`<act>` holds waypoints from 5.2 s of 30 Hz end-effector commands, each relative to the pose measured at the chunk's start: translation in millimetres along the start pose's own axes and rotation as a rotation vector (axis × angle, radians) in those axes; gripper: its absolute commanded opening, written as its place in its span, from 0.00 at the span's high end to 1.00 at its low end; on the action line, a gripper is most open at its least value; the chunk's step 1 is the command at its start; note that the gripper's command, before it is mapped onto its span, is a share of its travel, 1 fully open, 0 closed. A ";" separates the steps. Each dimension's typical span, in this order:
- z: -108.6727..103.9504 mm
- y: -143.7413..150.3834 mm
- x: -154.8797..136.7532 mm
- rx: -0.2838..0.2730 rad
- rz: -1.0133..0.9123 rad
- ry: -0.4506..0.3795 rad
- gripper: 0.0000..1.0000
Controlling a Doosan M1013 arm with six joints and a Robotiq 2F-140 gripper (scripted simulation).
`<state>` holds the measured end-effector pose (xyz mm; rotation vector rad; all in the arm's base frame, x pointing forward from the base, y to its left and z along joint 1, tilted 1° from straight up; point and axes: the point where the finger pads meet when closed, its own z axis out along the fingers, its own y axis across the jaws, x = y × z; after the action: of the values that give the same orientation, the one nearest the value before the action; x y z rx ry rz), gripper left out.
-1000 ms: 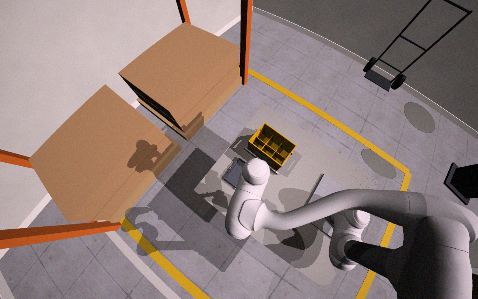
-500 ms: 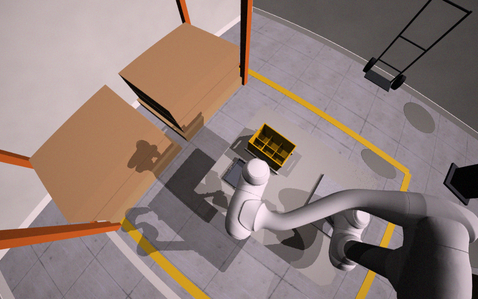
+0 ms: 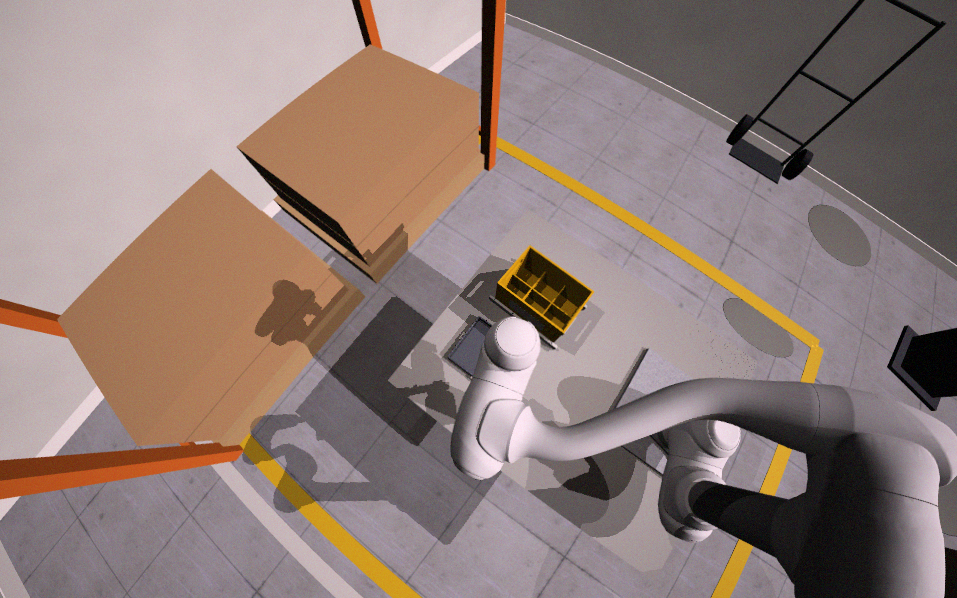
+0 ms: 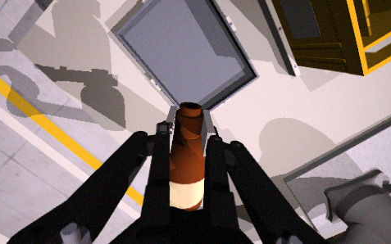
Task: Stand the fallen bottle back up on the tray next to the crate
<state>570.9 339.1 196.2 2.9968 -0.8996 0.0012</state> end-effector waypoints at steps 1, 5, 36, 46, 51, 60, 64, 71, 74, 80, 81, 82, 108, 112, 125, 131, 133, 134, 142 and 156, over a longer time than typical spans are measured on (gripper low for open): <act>-0.1 0.0 0.0 0.000 0.000 0.000 0.90; 0.0 0.1 -0.1 0.000 0.000 0.003 0.90; -0.2 0.4 -2.8 -0.002 0.001 0.158 0.90; -0.7 0.0 -3.2 0.000 0.000 0.174 0.90; -0.7 0.0 -3.2 0.000 0.000 0.174 0.90; -0.7 0.0 -3.2 0.000 0.000 0.174 0.90; -0.7 0.0 -3.2 0.000 0.000 0.174 0.90; -0.7 0.0 -3.2 0.000 0.000 0.174 0.90; -0.7 0.0 -3.2 0.000 0.000 0.174 0.90; -0.7 0.0 -3.2 0.000 0.000 0.174 0.90; -0.7 0.0 -3.2 0.000 0.000 0.174 0.90; -0.7 0.0 -3.2 0.000 0.000 0.174 0.90; 0.5 1.4 -4.3 -0.006 0.002 0.251 0.90; 0.4 1.4 -4.8 -0.006 0.002 0.280 0.90; -0.4 0.3 -6.2 -0.001 0.001 0.339 0.90; -0.7 0.0 -6.4 0.000 0.000 0.348 0.90; -0.7 0.0 -6.5 0.000 0.000 0.349 0.90; -0.7 0.0 -6.5 0.000 0.000 0.349 0.90; -0.7 0.0 -6.5 0.000 0.000 0.349 0.90; -0.7 0.0 -6.5 0.000 0.000 0.349 0.90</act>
<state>565.5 342.6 196.7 2.8617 -0.8557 0.5059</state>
